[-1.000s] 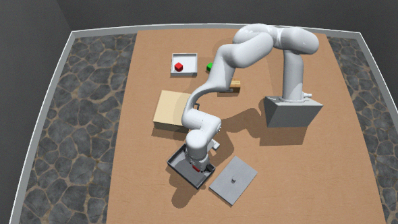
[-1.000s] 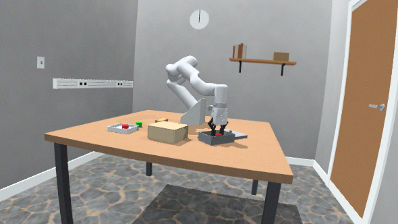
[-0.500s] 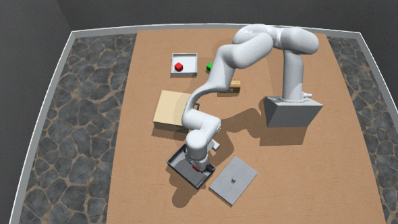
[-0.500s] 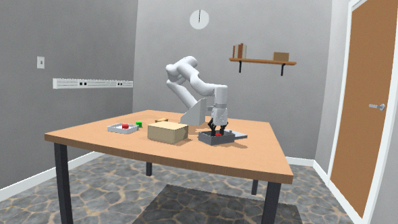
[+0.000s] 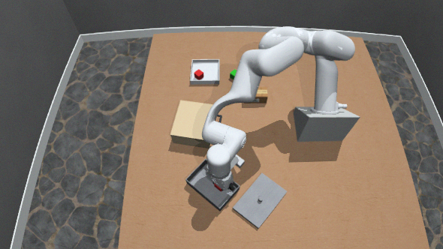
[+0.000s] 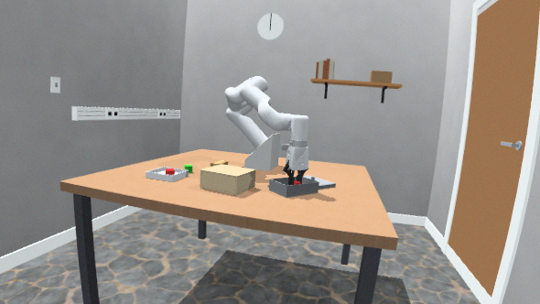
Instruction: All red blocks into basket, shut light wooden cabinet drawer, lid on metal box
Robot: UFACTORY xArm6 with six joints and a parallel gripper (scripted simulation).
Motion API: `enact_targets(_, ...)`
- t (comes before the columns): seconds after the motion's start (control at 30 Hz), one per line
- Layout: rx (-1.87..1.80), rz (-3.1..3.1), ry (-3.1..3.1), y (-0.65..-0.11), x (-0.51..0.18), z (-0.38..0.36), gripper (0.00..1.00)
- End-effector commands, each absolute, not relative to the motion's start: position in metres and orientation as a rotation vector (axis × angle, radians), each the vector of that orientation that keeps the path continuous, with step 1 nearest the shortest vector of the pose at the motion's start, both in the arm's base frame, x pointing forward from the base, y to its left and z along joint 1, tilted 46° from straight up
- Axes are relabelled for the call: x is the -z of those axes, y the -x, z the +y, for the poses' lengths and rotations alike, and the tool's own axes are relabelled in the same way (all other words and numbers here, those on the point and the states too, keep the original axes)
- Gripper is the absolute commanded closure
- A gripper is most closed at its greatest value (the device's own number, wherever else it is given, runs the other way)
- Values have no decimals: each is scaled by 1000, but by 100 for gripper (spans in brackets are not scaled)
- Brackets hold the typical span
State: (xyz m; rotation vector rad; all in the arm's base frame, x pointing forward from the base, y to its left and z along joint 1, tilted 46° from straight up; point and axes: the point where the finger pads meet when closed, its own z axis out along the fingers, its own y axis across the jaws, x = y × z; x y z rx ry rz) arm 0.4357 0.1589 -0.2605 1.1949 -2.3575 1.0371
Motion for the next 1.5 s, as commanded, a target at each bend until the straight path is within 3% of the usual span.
enact_targets(0.0, -1037, -2362, -1197, -437, 259, 161, 100)
enact_targets(1.47, -1037, -2362, -1197, -436, 250, 170, 100)
